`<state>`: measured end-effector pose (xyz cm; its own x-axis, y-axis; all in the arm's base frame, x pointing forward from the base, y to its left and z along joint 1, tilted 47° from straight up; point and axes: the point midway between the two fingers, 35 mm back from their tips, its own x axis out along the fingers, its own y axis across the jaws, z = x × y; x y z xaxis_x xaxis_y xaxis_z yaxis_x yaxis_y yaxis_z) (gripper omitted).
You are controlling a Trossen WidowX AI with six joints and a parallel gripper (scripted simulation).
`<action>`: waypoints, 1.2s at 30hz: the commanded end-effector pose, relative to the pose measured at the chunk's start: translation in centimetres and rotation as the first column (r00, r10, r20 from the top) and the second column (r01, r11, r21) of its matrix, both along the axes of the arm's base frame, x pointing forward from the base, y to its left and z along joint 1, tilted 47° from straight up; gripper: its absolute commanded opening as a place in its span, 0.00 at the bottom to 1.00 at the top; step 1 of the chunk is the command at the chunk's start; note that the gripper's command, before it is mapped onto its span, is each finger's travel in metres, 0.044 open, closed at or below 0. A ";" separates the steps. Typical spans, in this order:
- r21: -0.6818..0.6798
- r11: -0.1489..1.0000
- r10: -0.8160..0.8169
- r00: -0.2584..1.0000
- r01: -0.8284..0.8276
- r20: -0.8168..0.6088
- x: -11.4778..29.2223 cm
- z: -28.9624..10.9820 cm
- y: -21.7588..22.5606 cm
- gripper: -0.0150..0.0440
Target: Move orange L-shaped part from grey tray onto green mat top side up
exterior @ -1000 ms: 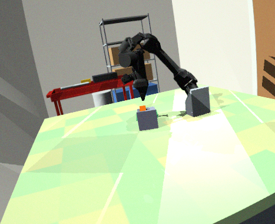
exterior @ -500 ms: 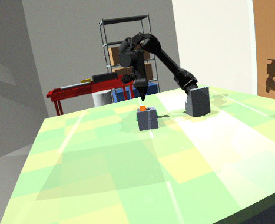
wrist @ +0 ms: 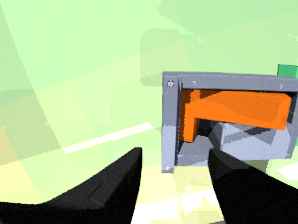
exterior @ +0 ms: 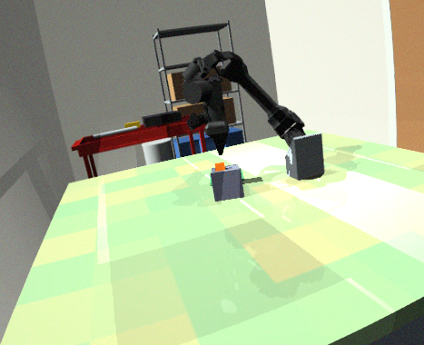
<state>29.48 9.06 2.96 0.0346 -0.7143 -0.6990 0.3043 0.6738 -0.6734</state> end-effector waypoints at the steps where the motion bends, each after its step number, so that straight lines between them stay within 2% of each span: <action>1: 0.001 1.000 0.003 1.000 -0.003 0.000 0.0 0.0 0.0 0.56; 13: 0.001 1.000 0.003 1.000 -0.003 0.000 0.0 0.0 0.0 0.56; 21: -0.007 1.000 -0.010 1.000 0.010 -0.008 0.0 -4.6 -5.1 0.56; 36: -0.007 1.000 -0.010 1.000 0.010 -0.009 0.0 -5.4 -5.9 0.56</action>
<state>29.51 3.67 -2.03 0.0230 -0.7166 -0.6971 0.3085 0.6683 -0.6769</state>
